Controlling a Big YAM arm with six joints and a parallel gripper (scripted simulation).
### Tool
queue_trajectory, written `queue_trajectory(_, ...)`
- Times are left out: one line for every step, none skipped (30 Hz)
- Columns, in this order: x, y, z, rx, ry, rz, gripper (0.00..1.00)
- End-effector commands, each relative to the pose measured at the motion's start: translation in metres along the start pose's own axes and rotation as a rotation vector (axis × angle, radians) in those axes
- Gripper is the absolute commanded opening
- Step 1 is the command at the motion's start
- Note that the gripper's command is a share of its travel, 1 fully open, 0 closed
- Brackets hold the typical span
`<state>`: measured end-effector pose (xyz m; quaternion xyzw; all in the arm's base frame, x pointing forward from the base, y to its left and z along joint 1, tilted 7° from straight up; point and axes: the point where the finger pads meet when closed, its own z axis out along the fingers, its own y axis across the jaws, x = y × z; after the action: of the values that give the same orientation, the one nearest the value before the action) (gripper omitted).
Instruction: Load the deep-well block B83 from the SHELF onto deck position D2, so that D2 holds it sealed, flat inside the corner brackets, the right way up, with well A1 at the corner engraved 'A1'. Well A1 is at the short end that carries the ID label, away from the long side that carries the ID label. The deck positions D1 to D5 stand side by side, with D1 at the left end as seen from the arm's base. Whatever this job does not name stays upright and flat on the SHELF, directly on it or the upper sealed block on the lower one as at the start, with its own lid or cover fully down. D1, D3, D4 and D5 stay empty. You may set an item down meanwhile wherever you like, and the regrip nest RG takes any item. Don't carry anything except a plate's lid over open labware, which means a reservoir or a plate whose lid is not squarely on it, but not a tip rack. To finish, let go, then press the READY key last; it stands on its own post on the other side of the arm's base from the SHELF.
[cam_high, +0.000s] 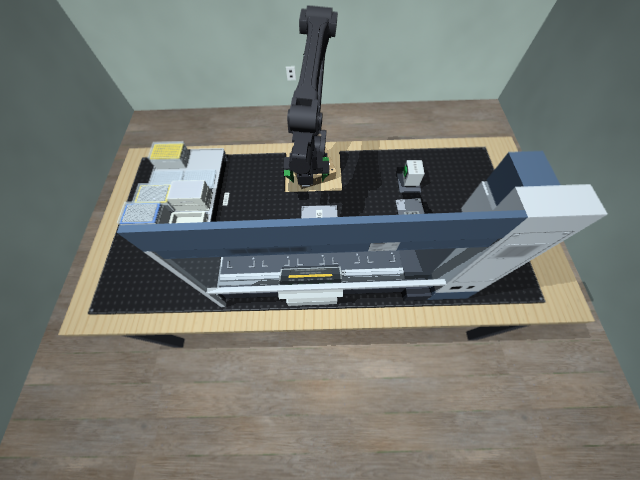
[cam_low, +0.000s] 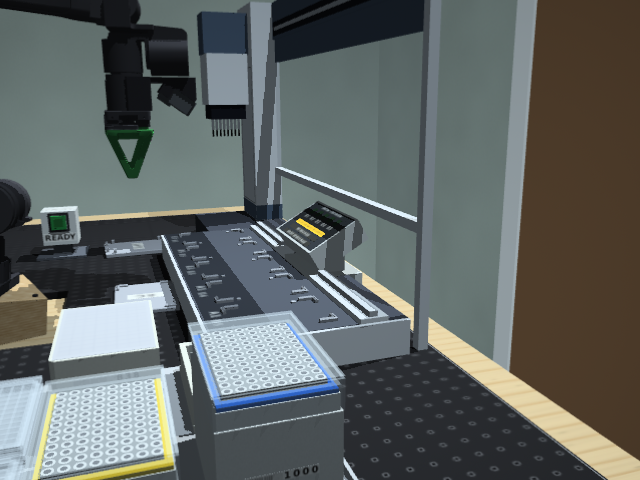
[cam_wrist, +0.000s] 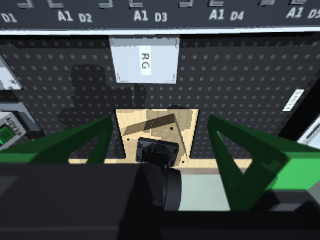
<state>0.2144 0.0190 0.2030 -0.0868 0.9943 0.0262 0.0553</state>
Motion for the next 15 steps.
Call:
queue_trajectory(-0.0221,-0.0015,-0.0293,0.011,-0.086,0.030,1.00)
queue_trajectory(-0.0221,-0.0015,-0.0293,0.011,-0.086,0.030,1.00)
queue_trajectory(-0.0221,-0.0015,-0.0293,0.011,-0.086,0.030,1.00)
queue_trajectory(-0.0220,-0.0016,-0.0294,0.011,-0.086,0.050,1.00)
queue_trajectory(-0.0220,-0.0017,-0.0294,0.010,-0.086,0.071,1.00)
queue_trajectory(-0.0220,-0.0018,-0.0294,0.009,-0.086,0.091,1.00)
queue_trajectory(-0.0221,-0.0014,-0.0293,0.008,-0.086,0.110,1.00)
queue_trajectory(-0.0221,-0.0014,-0.0293,0.007,-0.086,0.130,1.00)
queue_trajectory(-0.0221,-0.0015,-0.0293,0.006,-0.087,0.150,1.00)
queue_trajectory(-0.0221,-0.0015,-0.0293,0.006,-0.087,0.170,1.00)
queue_trajectory(-0.0221,-0.0015,-0.0293,0.005,-0.087,0.190,1.00)
queue_trajectory(-0.0221,-0.0015,-0.0293,0.004,-0.087,0.210,1.00)
queue_trajectory(-0.0221,-0.0015,-0.0293,0.003,-0.087,0.230,1.00)
queue_trajectory(-0.0220,-0.0016,-0.0293,0.003,-0.087,0.250,1.00)
queue_trajectory(-0.0220,-0.0016,-0.0293,0.002,-0.087,0.270,1.00)
